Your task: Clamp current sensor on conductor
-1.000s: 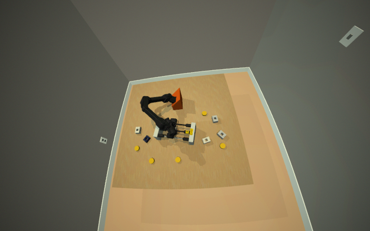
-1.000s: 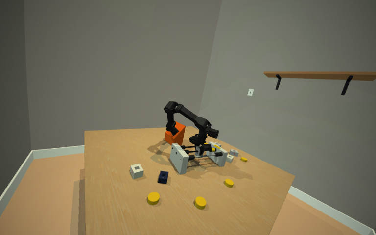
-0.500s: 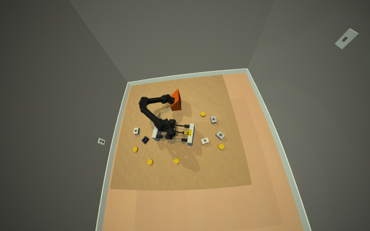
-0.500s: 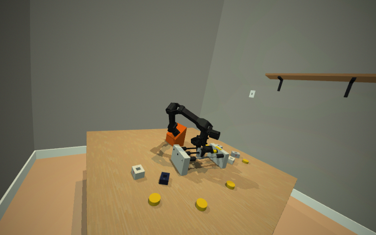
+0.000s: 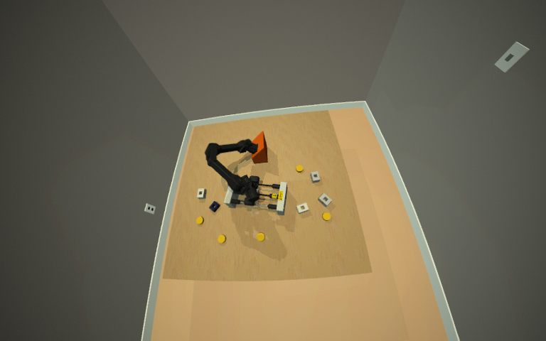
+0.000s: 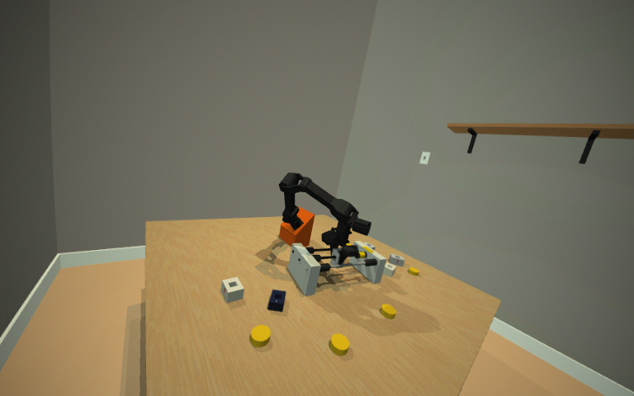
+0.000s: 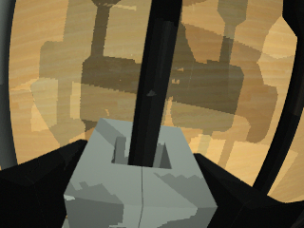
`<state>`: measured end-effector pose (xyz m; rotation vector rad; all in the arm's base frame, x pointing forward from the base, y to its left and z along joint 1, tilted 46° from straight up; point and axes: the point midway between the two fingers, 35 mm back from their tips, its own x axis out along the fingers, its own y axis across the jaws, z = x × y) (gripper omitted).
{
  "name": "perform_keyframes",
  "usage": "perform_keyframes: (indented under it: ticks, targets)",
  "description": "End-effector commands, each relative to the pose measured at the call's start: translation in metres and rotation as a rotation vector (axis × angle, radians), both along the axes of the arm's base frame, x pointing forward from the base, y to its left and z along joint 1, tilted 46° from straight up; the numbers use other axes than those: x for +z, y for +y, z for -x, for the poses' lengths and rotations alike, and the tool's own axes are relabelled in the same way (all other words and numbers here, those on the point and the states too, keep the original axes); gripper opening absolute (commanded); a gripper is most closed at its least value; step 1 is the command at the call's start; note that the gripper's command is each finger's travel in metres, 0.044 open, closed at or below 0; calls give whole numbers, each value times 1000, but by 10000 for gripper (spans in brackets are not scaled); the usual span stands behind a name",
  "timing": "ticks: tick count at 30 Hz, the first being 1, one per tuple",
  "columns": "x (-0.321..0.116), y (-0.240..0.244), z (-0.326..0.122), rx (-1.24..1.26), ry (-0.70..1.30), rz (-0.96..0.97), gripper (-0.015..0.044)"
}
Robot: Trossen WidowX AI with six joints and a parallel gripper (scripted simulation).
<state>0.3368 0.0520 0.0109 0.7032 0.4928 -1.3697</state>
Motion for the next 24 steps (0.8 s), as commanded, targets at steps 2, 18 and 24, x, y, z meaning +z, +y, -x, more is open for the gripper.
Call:
perform_keyframes:
  ticks: [2,18,24]
  targets:
    - [0,0,0,0,-1,0,367]
    - [33,39,4,2,-6,-9,440]
    - [69,74,16,1,-12,-10,440]
